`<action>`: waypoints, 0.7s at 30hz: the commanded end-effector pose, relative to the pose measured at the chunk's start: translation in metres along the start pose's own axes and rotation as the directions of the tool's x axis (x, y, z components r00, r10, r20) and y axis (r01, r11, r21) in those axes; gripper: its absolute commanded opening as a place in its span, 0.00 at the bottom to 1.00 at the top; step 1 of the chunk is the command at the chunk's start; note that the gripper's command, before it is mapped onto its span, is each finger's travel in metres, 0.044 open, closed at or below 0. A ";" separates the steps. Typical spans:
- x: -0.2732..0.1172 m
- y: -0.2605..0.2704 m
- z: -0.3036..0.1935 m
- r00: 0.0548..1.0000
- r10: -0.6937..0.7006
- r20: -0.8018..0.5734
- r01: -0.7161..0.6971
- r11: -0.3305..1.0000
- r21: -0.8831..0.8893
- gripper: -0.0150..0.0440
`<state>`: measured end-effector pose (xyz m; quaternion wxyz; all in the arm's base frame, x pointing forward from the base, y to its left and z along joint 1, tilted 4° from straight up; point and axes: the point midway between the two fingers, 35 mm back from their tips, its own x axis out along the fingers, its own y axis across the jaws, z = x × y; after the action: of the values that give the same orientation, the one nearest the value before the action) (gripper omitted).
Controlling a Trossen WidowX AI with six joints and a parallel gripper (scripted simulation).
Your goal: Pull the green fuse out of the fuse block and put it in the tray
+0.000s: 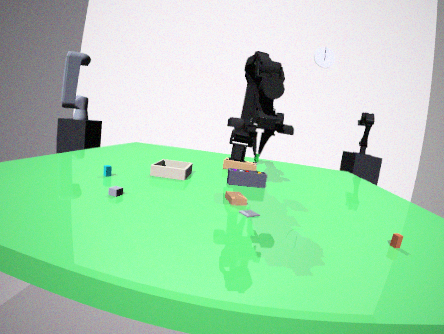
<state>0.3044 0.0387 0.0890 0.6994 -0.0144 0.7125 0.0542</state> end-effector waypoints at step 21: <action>-0.010 -0.094 0.008 1.000 -0.017 0.007 0.017 1.000 -0.004 0.25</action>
<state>0.3198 -0.0319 0.0940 0.7028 -0.0178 0.7093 0.0513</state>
